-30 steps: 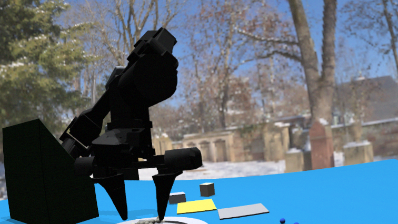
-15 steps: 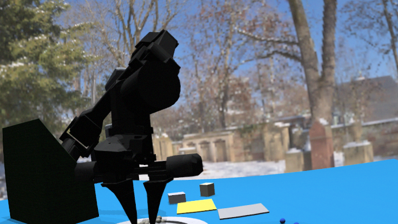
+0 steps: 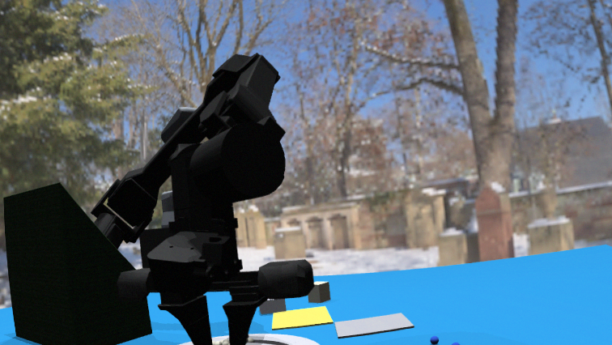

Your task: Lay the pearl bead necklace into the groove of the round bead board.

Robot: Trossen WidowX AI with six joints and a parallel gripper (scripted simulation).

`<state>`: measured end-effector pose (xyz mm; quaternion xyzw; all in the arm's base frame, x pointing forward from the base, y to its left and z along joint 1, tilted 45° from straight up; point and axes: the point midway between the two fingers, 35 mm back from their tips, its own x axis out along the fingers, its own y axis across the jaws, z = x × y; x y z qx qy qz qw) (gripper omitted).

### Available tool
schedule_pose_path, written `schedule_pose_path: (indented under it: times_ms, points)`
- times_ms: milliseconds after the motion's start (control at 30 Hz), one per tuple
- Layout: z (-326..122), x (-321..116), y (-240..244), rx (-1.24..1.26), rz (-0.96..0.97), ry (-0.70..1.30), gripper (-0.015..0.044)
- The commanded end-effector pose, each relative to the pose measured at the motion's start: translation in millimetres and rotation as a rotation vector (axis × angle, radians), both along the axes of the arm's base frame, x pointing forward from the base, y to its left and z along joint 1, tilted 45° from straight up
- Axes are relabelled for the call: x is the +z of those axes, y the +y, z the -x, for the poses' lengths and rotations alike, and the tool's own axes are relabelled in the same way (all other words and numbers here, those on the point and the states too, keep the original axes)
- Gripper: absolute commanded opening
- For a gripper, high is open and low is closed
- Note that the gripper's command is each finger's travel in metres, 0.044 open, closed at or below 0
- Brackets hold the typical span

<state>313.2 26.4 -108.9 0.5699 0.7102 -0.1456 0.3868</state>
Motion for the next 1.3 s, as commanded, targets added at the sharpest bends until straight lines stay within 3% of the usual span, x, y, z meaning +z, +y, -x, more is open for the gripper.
schedule_pose_path:
  times_ms: [0, 133, 300, 1267]
  points:
    - [3.4, -4.5, 5.0, -0.005, -0.008, 0.010, 0.0120]
    - [3.4, -4.5, 5.0, -0.005, -0.008, 0.010, 0.0120]
    - [1.7, -3.3, 3.1, 0.000, -0.001, 0.004, 0.0000]
    - [1.7, -3.3, 3.1, 0.000, -0.001, 0.004, 0.0000]
